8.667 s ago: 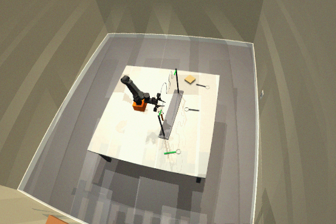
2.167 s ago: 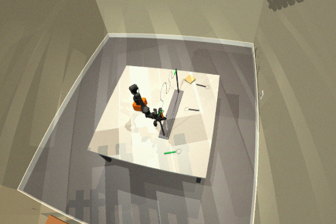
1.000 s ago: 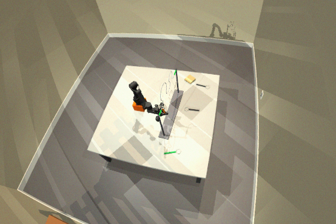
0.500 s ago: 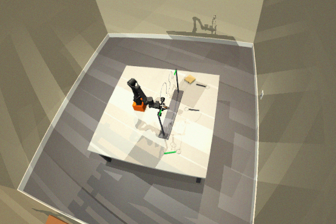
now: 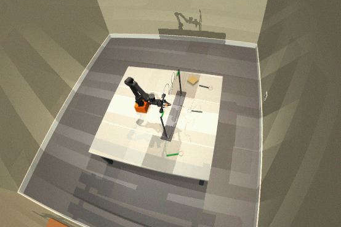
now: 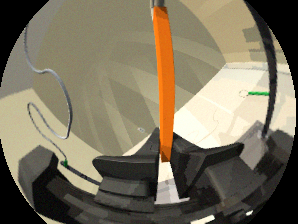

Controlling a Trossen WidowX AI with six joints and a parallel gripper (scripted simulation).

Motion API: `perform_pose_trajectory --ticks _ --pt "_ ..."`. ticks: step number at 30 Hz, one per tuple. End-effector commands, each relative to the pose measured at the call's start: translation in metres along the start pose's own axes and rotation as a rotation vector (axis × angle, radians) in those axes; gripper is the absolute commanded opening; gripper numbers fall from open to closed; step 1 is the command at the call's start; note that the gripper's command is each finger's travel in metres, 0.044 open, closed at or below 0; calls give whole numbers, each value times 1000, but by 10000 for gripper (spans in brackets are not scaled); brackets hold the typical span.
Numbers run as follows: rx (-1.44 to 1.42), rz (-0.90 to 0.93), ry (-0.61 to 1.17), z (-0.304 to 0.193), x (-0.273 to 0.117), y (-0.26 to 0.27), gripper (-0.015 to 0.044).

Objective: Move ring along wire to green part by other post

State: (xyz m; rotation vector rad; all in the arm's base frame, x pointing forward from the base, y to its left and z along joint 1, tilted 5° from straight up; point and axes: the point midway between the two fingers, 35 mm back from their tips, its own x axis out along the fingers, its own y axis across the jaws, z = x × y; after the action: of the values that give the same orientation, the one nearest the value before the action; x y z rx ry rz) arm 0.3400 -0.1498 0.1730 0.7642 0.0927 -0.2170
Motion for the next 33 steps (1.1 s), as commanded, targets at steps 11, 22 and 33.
perform_pose_trajectory --ticks 11,22,33 --pt "213 48 146 9 -22 41 -150" --pt "342 88 243 18 -35 62 -150" --pt "452 132 325 29 -47 77 -150"
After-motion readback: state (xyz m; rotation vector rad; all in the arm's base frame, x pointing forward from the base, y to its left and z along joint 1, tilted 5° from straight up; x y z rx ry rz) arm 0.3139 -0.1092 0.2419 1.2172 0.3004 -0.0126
